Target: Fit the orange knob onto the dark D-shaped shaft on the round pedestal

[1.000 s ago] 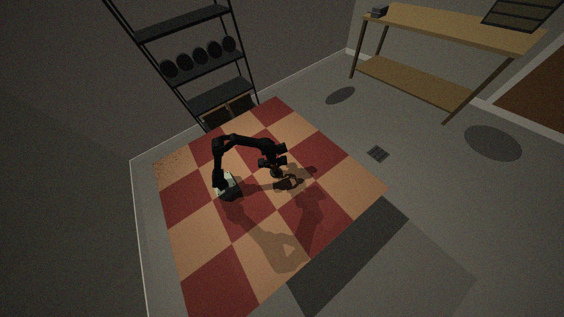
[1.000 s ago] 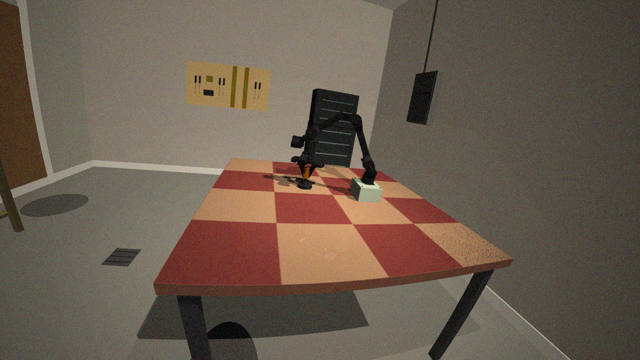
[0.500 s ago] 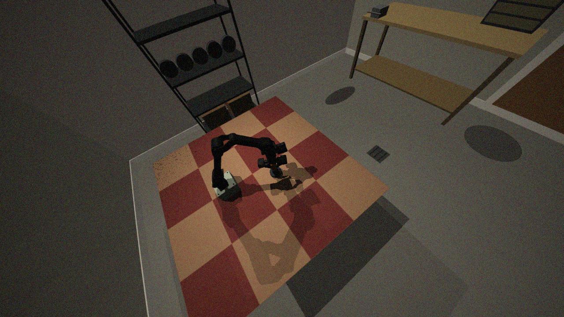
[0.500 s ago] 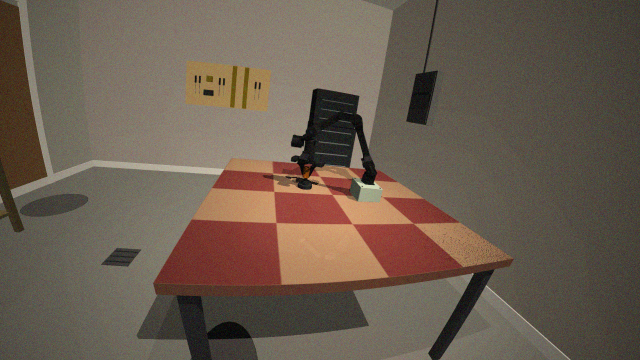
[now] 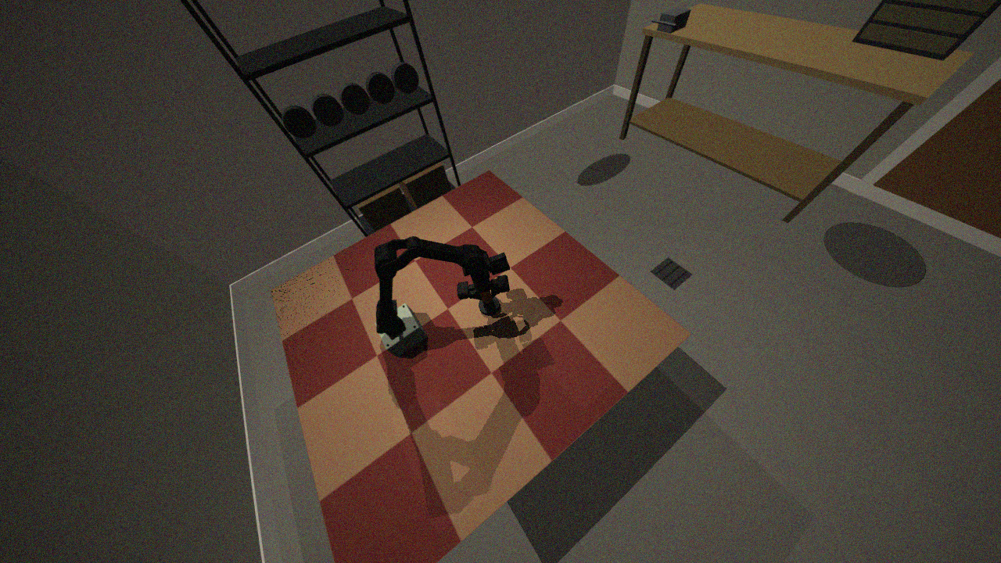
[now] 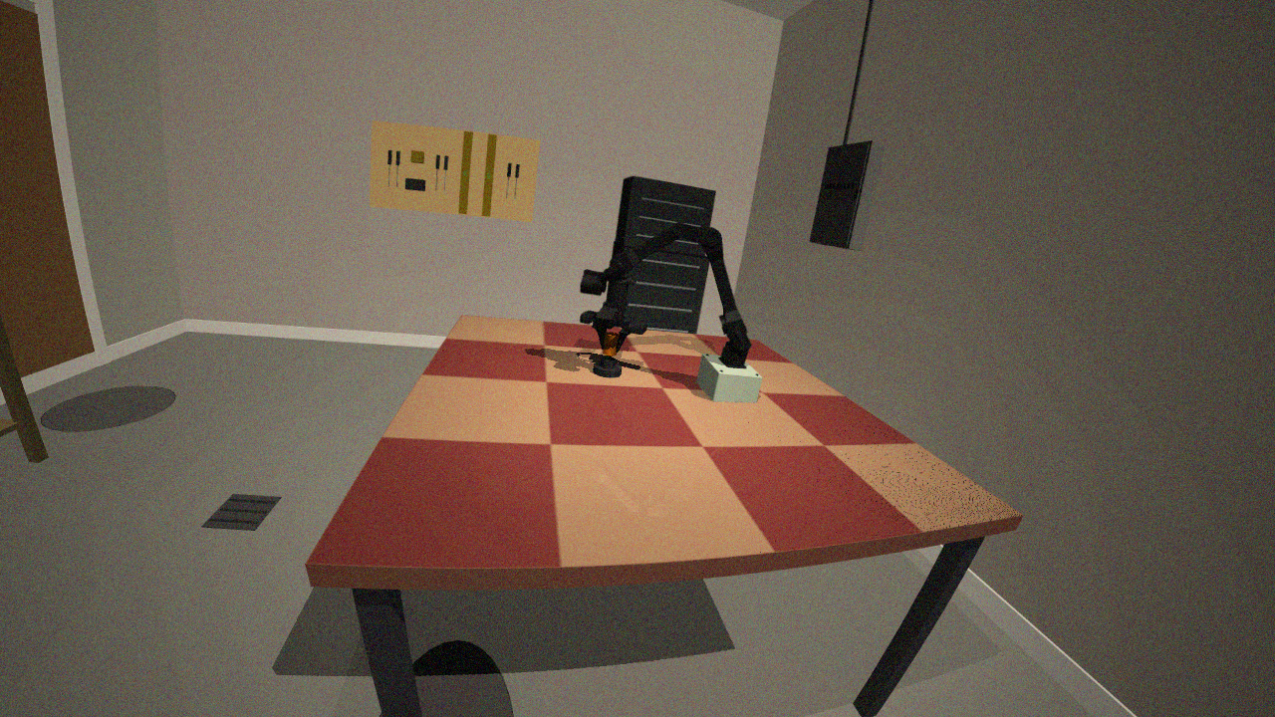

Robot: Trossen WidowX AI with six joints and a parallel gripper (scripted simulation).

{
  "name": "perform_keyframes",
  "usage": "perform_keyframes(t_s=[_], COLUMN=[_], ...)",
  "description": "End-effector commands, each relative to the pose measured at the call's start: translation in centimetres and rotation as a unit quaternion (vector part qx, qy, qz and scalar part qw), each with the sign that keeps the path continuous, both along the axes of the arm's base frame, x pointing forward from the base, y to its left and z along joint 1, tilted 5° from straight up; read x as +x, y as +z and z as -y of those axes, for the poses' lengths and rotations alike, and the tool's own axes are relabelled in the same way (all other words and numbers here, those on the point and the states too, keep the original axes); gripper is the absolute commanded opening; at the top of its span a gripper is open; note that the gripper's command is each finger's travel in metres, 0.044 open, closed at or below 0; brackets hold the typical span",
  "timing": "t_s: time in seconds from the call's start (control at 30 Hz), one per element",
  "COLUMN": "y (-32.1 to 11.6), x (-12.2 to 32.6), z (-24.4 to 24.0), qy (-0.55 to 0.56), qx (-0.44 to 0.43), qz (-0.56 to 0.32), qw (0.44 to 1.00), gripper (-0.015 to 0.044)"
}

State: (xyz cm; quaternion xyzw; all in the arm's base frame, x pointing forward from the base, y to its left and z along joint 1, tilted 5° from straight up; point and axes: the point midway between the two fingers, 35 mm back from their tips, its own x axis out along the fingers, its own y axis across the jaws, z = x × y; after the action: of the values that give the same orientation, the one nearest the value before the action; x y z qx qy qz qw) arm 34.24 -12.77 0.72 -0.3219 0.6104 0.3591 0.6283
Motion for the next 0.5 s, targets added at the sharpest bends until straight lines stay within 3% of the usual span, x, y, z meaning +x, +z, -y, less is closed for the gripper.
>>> perform_keyframes(t_s=[0.0, 0.47], y=[-0.12, 0.54], x=[0.06, 0.22], z=[0.00, 0.09], qy=[0.002, 0.028], qx=[0.001, 0.001], qz=[0.002, 0.003], qw=[1.000, 1.000], gripper=[0.0000, 0.0000])
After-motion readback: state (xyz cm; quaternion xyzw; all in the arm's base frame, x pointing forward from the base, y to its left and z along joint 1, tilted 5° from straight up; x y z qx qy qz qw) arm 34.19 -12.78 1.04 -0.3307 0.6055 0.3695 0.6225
